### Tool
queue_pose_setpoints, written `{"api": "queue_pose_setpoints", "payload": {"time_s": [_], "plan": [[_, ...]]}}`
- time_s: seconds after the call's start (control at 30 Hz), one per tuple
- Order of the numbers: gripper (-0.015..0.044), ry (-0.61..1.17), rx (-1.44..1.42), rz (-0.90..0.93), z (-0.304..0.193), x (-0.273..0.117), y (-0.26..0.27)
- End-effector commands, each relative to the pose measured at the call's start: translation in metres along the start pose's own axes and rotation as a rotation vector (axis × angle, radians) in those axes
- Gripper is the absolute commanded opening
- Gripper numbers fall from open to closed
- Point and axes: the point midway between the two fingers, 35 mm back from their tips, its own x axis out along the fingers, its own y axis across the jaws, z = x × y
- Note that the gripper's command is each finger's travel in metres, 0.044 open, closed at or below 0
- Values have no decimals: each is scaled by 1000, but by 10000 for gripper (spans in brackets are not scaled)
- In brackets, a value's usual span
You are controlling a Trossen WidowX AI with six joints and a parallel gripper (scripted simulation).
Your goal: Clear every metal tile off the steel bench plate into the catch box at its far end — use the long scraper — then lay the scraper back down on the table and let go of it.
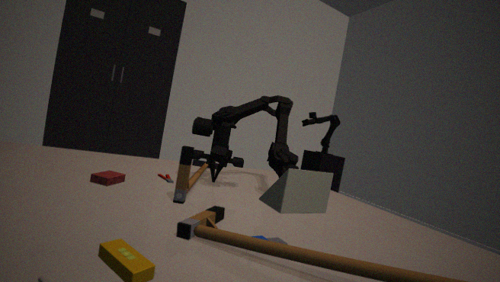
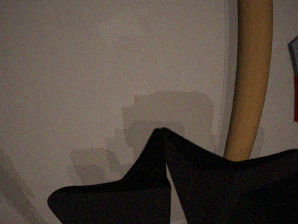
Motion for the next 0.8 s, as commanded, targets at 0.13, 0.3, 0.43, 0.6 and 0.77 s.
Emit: {"api": "queue_pose_setpoints", "payload": {"time_s": [0.13, 0.3, 0.43, 0.6, 0.77], "plan": [[0, -3, -5, -1, -1, 0, -8], [0, -3, -5, -1, -1, -1, -13], [0, -3, -5, -1, -1, -1, -17], [0, -3, -5, -1, -2, -2, -22], [0, -3, -5, -1, -2, -2, -27]]}}
